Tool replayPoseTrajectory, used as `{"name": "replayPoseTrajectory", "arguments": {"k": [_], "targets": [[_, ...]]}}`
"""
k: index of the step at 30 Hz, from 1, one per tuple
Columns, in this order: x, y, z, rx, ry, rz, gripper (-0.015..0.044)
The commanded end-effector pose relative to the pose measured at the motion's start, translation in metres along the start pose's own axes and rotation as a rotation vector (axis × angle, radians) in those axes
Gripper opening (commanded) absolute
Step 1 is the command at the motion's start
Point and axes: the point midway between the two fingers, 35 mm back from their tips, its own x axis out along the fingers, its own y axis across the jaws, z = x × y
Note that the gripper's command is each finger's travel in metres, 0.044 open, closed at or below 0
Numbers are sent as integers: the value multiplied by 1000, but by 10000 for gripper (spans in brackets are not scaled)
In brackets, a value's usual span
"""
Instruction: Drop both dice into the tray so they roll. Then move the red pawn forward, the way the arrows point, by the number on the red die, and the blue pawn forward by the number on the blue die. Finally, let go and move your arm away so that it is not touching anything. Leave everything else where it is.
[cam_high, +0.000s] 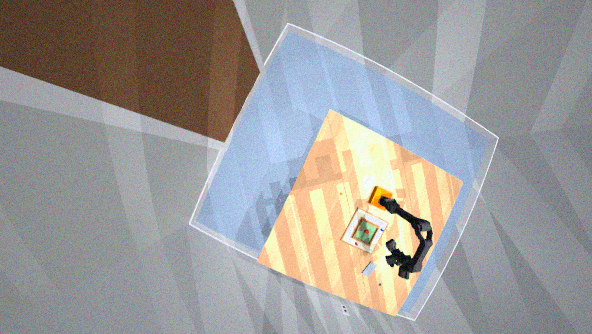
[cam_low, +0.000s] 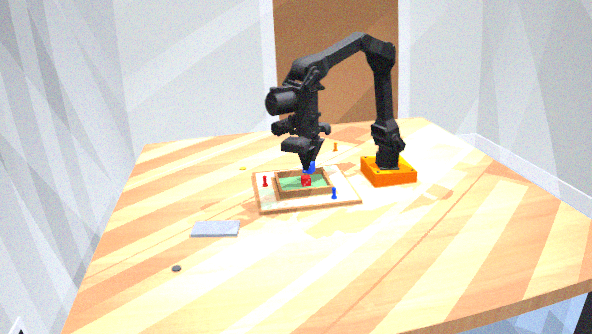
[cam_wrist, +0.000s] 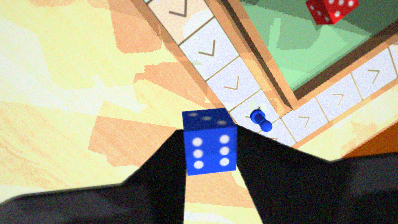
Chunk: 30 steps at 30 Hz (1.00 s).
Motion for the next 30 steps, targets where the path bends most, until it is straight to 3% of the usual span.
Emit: {"name": "replayPoseTrajectory", "arguments": {"k": [1,30], "targets": [[6,-14,20,-42,-11,-9,0],[34,-79,87,-620,6,-18,0]]}}
